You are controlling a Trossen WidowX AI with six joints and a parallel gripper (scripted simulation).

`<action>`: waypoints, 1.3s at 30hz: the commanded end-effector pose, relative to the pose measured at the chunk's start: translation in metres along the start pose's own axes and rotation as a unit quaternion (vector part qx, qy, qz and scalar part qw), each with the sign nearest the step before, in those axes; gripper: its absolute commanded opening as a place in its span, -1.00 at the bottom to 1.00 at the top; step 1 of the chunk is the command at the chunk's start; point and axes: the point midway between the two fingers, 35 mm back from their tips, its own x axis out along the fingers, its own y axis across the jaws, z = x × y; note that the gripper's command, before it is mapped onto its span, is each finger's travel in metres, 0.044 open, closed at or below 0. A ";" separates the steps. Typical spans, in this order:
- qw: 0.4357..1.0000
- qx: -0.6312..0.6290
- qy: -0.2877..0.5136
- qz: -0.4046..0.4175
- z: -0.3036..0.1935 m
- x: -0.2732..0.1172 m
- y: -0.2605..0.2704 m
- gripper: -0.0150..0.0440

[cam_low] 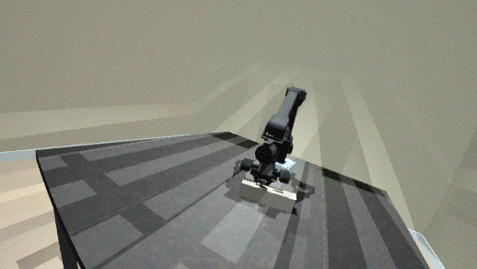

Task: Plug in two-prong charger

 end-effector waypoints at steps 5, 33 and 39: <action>1.000 0.001 -0.015 -0.002 0.006 -0.001 -0.001 -0.49; 1.000 0.001 -0.015 -0.002 0.007 -0.004 -0.001 -0.49; 1.000 0.001 -0.015 -0.002 0.007 -0.005 -0.001 -0.49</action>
